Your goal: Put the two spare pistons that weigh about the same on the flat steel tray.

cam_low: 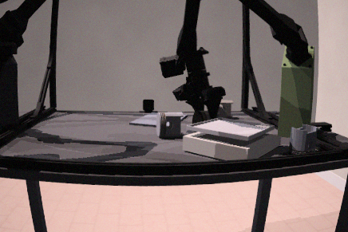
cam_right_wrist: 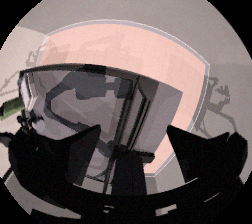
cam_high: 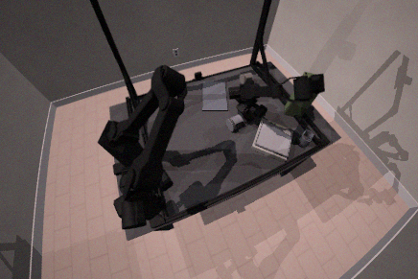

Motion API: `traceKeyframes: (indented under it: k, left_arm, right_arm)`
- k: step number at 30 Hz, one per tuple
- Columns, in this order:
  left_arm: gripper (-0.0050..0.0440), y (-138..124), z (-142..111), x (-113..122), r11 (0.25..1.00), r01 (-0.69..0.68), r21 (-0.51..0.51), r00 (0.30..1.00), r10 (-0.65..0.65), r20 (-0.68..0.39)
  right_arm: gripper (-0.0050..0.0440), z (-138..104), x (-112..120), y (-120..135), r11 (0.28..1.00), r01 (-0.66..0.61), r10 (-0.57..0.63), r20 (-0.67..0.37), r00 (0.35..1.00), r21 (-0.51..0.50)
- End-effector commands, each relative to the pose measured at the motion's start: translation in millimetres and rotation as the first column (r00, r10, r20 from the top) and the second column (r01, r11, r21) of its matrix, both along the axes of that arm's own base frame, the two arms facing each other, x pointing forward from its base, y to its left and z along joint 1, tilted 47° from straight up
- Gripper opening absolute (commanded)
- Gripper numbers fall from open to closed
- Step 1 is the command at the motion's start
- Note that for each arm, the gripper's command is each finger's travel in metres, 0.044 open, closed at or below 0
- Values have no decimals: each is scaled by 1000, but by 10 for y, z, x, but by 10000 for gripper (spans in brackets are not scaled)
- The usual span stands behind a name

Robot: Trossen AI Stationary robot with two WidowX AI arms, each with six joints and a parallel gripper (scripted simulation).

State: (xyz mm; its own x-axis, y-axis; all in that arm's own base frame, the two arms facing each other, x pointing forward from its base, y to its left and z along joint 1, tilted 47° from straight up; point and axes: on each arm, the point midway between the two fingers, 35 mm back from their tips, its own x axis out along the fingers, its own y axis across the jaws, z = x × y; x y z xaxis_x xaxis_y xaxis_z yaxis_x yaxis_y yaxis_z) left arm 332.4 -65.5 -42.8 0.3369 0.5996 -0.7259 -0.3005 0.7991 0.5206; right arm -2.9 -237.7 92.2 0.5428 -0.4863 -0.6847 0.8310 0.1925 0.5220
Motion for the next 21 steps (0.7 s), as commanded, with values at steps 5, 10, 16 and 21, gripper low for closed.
traceKeyframes:
  k: [5,10,16,21]
  left_arm:
    - [378,75,-93,18,1000,3,7,1000,-3,-8]
    - [158,75,-93,18,1000,3,7,1000,-3,-8]
    - [158,75,-93,18,1000,3,7,1000,-3,-8]
    - [158,75,-93,18,1000,3,7,1000,-3,-8]
  right_arm:
    - [440,4,5,0,1000,-3,3,4,1000,-2]
    - [440,4,5,0,1000,-3,3,4,1000,-2]
    - [440,4,5,0,1000,-3,3,4,1000,-2]
    - [440,4,5,0,1000,-3,3,4,1000,-2]
